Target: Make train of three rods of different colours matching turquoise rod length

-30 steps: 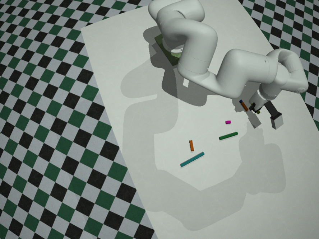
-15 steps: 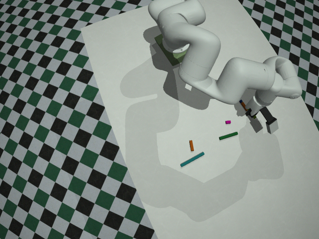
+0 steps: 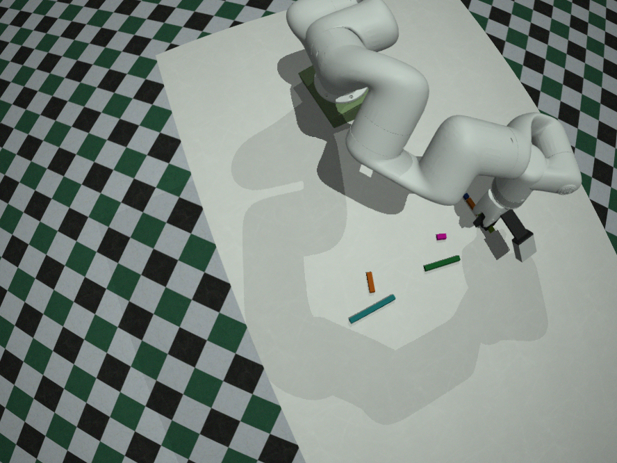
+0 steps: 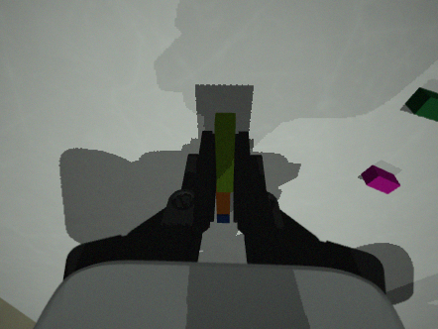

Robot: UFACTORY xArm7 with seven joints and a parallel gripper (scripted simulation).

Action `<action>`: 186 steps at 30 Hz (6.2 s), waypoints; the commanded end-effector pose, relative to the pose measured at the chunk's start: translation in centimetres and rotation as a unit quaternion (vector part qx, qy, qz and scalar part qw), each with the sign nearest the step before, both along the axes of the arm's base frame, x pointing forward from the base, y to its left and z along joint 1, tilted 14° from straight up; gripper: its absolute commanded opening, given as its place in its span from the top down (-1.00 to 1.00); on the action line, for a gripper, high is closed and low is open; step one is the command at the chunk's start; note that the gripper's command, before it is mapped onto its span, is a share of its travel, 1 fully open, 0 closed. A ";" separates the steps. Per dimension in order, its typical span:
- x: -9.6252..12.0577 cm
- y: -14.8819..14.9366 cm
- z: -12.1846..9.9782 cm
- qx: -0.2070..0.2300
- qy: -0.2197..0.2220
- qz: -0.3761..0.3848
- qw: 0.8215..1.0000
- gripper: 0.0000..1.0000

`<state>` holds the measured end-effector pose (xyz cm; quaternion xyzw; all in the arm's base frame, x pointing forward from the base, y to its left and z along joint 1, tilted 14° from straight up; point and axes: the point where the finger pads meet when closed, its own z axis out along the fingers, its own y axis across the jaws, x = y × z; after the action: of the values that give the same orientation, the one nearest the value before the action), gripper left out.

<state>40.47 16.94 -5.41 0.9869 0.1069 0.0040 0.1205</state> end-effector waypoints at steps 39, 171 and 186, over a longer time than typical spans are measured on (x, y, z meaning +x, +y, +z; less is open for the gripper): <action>0.1 0.2 0.1 0.001 -0.001 0.000 1.000 0.92; -0.1 1.5 4.9 0.001 -0.001 0.001 1.000 0.51; -0.2 2.1 7.7 0.001 -0.001 0.001 1.000 -1.00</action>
<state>40.22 18.95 2.04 0.9869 0.1071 0.0040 0.1205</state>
